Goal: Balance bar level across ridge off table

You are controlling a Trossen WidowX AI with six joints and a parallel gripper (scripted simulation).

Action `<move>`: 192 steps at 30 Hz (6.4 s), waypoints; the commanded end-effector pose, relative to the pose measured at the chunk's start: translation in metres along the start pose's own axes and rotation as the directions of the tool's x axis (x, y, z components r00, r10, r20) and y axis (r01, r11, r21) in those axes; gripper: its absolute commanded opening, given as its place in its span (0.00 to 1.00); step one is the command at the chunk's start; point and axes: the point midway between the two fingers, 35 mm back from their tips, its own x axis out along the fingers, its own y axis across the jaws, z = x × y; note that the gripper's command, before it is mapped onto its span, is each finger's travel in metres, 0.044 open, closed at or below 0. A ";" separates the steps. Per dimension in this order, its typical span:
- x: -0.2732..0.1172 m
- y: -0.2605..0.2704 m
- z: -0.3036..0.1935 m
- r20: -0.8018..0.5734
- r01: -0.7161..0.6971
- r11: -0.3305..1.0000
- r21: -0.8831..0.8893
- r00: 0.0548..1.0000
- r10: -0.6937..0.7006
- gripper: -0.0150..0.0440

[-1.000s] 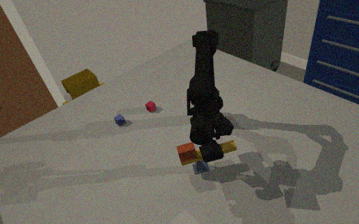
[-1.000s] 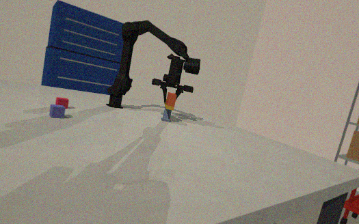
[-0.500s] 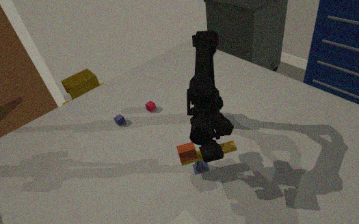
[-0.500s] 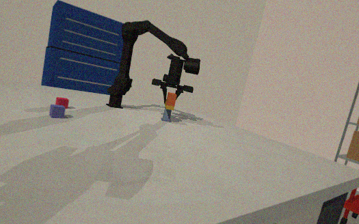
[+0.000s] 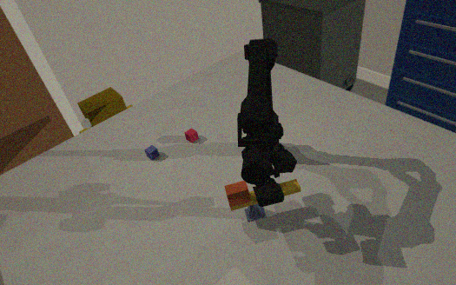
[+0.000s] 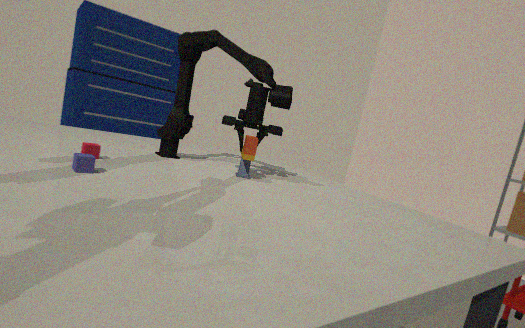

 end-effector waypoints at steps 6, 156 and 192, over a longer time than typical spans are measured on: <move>0.002 0.000 0.000 0.000 0.000 1.000 0.002 1.000 0.000 0.25; -0.049 -0.005 -0.001 -0.001 0.002 1.000 -0.002 1.000 -0.002 1.00; -0.099 0.000 0.000 -0.001 0.002 1.000 -0.002 1.000 -0.002 1.00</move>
